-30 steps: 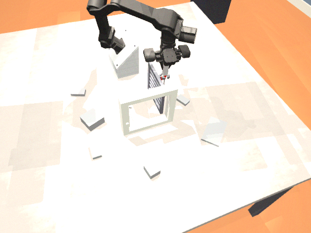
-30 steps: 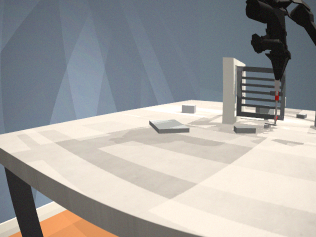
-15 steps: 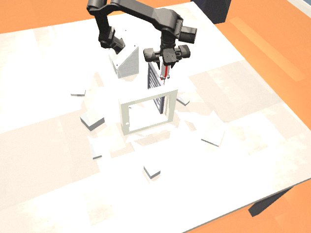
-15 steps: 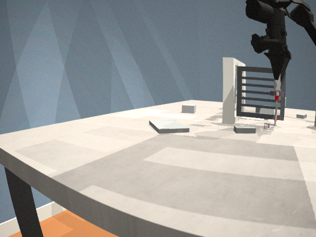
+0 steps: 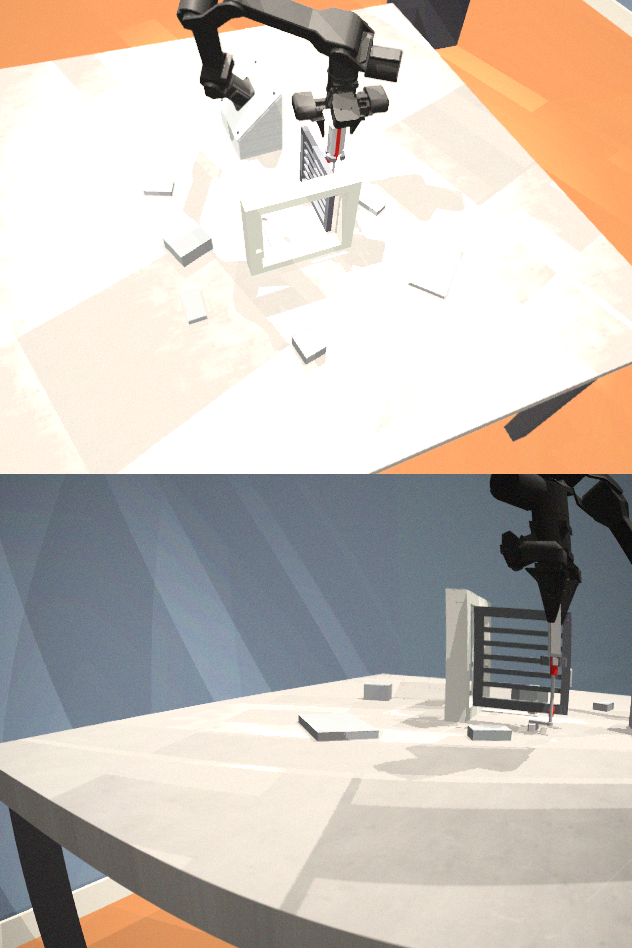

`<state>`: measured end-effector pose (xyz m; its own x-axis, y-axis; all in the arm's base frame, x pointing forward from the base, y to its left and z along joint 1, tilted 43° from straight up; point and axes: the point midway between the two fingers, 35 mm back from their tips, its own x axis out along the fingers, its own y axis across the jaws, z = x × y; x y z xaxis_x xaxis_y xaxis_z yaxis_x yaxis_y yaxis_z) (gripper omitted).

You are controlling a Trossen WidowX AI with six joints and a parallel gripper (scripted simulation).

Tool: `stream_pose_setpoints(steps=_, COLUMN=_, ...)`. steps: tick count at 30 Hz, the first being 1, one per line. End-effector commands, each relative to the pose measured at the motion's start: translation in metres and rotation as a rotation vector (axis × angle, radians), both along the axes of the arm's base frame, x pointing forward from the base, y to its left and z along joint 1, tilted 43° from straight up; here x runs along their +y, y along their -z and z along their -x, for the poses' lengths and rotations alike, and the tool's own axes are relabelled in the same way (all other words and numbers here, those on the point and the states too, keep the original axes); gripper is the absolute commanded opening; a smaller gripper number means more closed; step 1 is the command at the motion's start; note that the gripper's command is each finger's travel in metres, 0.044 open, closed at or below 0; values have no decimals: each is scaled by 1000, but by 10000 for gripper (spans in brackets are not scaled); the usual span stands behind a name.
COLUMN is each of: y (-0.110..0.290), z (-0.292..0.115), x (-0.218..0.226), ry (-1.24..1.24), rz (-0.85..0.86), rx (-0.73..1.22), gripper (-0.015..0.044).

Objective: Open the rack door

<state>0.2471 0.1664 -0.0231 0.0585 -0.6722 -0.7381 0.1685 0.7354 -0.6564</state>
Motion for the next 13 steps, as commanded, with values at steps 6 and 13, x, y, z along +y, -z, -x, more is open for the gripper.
stream_pose_setpoints(steps=6, y=-9, z=1, x=10, ry=3, rz=-3, rx=-1, gripper=285)
stream_pose_setpoints(steps=13, y=-16, z=1, x=16, ry=2, rz=-3, rx=-1, gripper=285)
